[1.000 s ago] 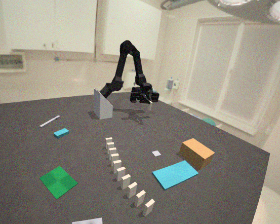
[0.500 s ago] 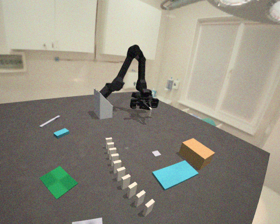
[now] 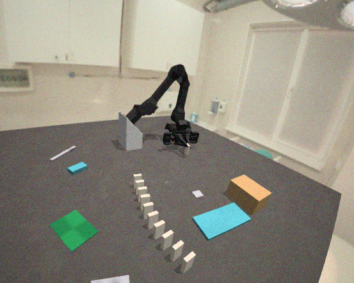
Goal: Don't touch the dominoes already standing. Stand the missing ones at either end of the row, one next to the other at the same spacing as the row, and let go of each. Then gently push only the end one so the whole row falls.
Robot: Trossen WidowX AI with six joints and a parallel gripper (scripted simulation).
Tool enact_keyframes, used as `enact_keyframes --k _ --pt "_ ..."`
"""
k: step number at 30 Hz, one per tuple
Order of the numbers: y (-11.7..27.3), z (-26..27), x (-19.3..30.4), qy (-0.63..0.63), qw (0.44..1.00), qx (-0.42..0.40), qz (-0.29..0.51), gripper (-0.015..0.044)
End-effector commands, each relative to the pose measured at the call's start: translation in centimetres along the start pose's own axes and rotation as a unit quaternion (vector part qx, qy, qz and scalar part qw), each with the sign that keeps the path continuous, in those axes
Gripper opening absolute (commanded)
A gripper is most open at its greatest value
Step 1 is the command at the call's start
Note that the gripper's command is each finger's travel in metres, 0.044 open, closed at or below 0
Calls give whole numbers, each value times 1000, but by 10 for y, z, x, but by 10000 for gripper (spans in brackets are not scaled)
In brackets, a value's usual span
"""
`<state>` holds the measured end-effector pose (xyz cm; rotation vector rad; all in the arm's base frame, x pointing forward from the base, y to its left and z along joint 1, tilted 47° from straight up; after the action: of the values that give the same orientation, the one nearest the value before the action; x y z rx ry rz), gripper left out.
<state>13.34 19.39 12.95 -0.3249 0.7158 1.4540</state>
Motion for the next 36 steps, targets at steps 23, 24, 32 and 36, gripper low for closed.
enact_keyframes --k 23,24,32,36 --pt "-2 -4 12 0 1000 0 -1 291" --pt "-2 -4 12 0 1000 0 -1 318" --pt "-1 -1 -6 1 1000 0 -1 440" --pt "2 -1 -34 2 1000 0 0 440"
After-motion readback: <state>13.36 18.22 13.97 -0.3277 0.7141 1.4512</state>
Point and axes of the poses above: the point midway between the two fingers, 35 mm back from their tips, its own y axis back along the fingers, its own z axis across the jaws, x = y × z, the point moved 7 cm from there along y, back along the fingers, and after that the axes turned 3 degrees about -y, right-handed, at the moved point
